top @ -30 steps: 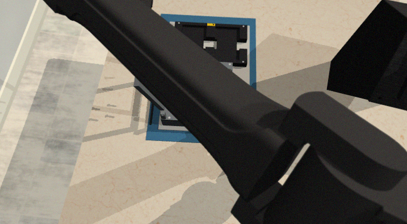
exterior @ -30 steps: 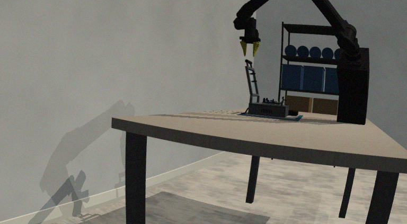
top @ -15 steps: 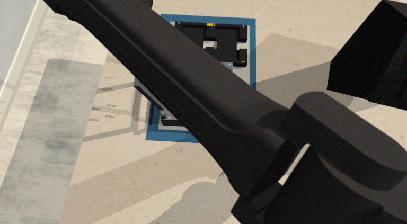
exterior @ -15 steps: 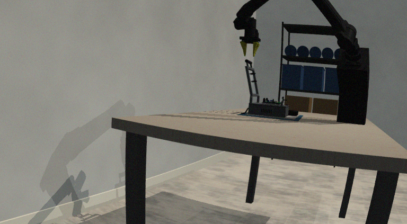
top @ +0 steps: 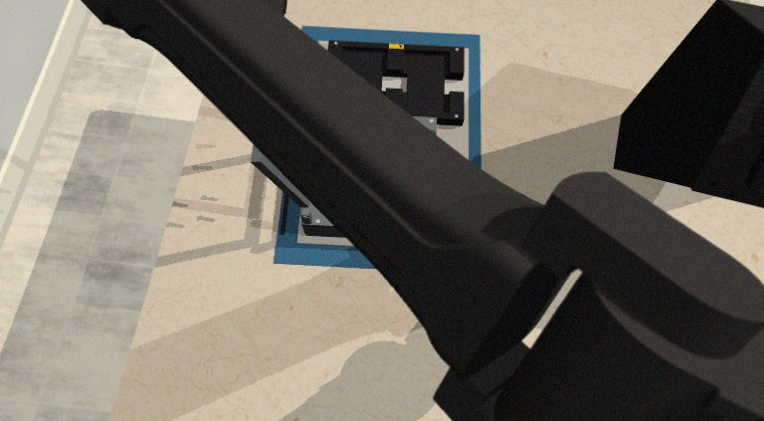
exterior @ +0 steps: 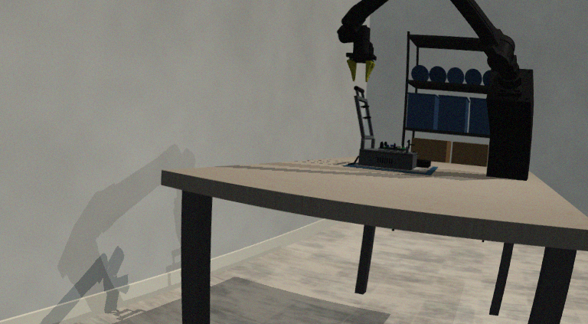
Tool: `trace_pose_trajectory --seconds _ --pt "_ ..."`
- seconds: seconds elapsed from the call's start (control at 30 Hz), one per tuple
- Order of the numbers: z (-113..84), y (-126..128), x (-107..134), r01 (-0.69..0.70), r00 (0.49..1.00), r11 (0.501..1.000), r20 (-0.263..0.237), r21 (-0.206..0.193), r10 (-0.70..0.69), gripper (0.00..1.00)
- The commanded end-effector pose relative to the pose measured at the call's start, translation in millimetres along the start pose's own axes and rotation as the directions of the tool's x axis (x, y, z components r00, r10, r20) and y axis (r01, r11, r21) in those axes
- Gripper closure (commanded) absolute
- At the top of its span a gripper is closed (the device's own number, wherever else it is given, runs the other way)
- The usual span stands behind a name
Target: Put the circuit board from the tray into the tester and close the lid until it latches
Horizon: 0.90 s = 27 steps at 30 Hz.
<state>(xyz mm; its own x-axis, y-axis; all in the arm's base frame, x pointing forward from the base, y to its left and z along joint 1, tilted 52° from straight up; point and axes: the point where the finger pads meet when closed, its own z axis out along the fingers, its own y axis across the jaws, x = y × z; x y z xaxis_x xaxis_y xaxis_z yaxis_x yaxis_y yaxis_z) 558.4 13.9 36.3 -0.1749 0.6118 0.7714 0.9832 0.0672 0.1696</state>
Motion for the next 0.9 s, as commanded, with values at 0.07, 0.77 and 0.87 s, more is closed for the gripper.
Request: trace_pose_trajectory --seconds 0.07,0.77,0.87 --pt "-18.8 16 -3 0.017 1.0 0.999 0.017 -0.043 -0.016 0.52" --pt "4.3 8 -1 0.007 1.0 1.0 0.006 -0.016 -0.007 0.52" --pt "11.7 6 -1 0.004 1.0 1.0 0.004 -0.009 -0.004 0.52"
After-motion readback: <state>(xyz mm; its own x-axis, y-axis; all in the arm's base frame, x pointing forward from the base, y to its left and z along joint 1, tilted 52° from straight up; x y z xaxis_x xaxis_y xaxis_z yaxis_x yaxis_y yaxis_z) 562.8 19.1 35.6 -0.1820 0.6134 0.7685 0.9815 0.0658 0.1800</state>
